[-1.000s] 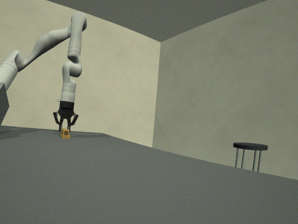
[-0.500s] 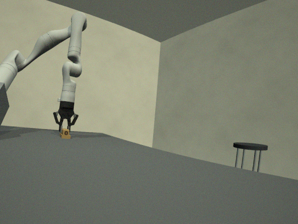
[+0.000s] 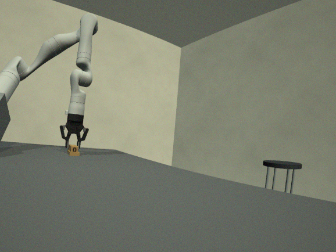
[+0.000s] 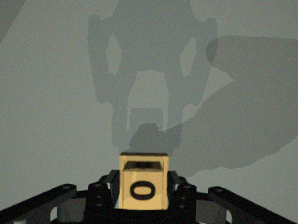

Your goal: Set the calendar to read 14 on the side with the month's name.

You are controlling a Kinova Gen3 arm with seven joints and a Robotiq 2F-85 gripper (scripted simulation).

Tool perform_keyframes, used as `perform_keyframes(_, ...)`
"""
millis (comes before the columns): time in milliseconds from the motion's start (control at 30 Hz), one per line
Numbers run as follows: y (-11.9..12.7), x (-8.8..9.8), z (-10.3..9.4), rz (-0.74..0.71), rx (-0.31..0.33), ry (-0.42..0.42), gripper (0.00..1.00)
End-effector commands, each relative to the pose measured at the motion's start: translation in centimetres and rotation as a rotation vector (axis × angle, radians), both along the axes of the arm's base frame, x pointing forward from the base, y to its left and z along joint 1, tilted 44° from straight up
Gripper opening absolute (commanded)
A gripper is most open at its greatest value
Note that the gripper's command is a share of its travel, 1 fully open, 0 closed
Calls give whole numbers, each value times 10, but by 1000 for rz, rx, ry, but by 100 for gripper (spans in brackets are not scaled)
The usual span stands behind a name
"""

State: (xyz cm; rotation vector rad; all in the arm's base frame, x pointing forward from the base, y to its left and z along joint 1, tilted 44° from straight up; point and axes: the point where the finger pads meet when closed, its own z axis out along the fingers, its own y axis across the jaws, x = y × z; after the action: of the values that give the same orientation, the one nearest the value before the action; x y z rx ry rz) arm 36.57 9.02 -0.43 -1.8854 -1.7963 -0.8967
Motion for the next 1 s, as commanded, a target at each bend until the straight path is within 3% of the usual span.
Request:
perform_keyframes(0, -1, 0, 0, -1, -1, -1, 48)
perform_keyframes(533, -3, 0, 3, -1, -1, -1, 48)
perform_keyframes(967, -29, -8, 31, -1, -1, -1, 48)
